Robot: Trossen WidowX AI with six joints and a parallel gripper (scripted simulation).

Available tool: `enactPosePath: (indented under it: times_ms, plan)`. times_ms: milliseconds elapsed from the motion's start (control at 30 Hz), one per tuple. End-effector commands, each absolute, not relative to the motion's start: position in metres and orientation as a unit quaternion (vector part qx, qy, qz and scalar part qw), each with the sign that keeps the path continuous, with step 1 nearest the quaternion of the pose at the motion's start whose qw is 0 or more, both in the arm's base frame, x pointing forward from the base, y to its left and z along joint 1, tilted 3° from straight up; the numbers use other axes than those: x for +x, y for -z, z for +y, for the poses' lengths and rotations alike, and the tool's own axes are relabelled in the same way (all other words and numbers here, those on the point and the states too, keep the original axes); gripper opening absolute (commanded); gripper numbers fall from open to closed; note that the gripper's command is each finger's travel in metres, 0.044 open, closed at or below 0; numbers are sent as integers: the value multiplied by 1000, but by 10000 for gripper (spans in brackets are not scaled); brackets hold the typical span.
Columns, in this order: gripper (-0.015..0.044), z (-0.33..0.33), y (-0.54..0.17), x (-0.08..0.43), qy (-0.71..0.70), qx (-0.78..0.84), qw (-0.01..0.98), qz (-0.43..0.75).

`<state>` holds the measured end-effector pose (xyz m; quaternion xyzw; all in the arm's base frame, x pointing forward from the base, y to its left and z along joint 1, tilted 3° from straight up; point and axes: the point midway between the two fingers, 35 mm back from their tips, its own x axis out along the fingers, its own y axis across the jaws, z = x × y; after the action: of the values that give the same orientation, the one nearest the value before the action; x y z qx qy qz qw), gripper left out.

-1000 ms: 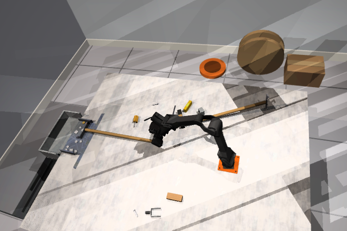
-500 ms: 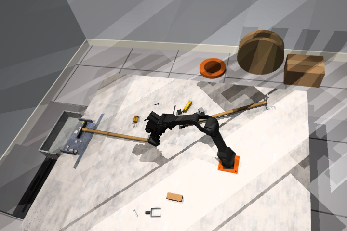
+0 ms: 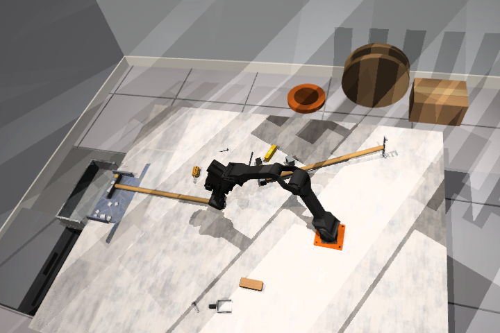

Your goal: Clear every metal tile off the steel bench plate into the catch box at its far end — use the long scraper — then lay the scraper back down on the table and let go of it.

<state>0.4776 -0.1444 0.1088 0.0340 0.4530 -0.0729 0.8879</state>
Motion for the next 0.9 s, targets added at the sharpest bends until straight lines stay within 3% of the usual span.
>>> enactPosePath:
  times_ms: [0, 867]
  plan:
    - [0, -147, -116, 485, 76, 33, 892, 444]
    - [0, -153, -115, 519, 76, 33, 893, 443]
